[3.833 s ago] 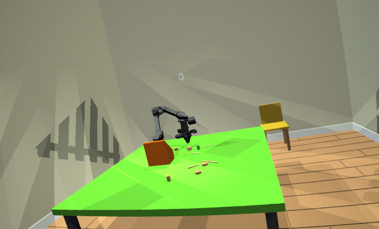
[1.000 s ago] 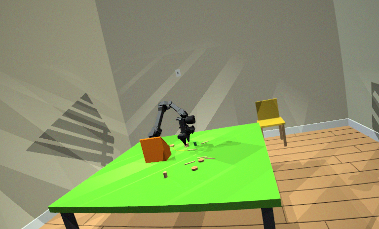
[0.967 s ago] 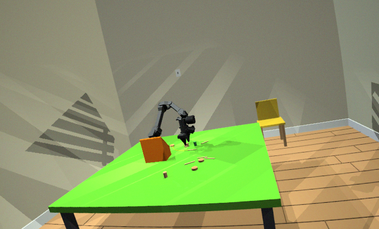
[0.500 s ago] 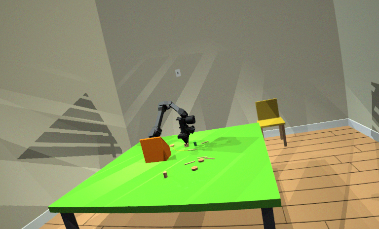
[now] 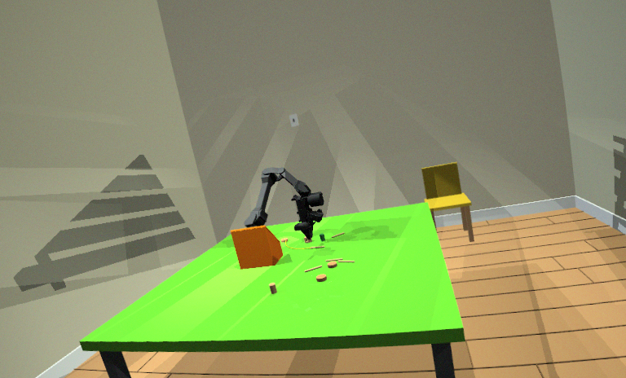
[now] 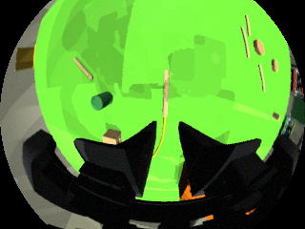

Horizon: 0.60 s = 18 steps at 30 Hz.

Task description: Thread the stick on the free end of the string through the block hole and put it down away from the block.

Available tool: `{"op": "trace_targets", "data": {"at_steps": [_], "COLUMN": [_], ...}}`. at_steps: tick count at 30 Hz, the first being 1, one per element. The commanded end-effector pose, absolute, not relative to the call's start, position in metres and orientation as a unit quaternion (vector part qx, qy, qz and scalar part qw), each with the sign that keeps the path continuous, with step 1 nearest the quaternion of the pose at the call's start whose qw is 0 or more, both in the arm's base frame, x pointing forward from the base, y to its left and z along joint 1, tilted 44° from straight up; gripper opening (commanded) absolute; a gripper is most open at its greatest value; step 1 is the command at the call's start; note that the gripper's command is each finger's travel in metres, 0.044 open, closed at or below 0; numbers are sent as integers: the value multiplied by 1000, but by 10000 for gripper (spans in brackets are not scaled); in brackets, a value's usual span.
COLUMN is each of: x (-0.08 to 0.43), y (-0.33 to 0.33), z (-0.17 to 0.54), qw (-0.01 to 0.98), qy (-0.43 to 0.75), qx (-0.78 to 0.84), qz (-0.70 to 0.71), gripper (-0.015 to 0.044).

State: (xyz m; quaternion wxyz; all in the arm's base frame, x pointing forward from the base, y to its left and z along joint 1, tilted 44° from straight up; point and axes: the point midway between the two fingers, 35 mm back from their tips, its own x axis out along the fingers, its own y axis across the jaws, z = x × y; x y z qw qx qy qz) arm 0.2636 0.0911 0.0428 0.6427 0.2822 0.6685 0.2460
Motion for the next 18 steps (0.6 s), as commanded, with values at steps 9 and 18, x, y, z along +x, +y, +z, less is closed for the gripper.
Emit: {"op": "trace_targets", "data": {"at_steps": [9, 18], "x": [262, 261], "y": [106, 117], "z": [27, 16], "qw": [639, 639], "qy": [671, 671], "qx": [286, 286], "qz": [245, 246], "gripper": [124, 124]}}
